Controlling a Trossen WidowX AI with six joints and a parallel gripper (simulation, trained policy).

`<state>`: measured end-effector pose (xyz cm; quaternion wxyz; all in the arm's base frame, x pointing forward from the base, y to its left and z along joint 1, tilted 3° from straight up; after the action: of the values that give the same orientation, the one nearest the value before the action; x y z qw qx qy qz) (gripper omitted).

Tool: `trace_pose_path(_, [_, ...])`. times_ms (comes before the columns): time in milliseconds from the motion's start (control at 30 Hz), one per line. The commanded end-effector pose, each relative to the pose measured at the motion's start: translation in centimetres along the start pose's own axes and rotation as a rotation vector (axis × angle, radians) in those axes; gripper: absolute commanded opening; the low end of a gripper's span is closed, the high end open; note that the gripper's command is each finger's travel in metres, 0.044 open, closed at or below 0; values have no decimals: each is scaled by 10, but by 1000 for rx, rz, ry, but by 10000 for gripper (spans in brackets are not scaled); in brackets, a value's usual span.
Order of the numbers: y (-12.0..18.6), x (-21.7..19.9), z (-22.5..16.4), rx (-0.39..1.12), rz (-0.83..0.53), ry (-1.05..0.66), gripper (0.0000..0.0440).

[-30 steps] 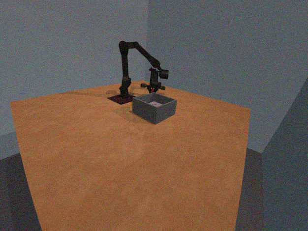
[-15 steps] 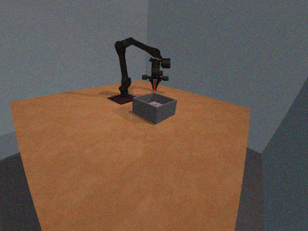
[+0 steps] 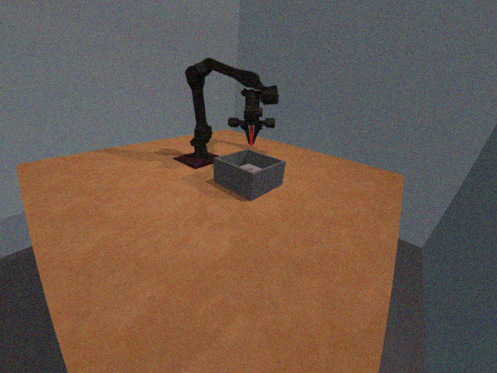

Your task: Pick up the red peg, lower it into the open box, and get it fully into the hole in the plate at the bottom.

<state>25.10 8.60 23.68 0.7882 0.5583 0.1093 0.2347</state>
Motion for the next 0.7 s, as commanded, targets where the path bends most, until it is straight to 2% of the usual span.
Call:
trace_pose_path(0, [-5,4,11,-16,-2,-15,0])
trace_pose_path(333, [-32,12,52,-39,-6,-34,0])
trace_pose_path(667, [-62,14,82,-10,-10,22,1])
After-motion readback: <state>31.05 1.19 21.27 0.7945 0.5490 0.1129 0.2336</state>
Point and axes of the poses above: the point midway between the two fingers, 35 mm back from their tips, its own y axis back along the fingers, its own x axis across the jaws, z = x × y, the point moved 10 cm from there along y, back along the fingers, and after that the axes turned 6 degrees about -y, right-handed, at the moved point
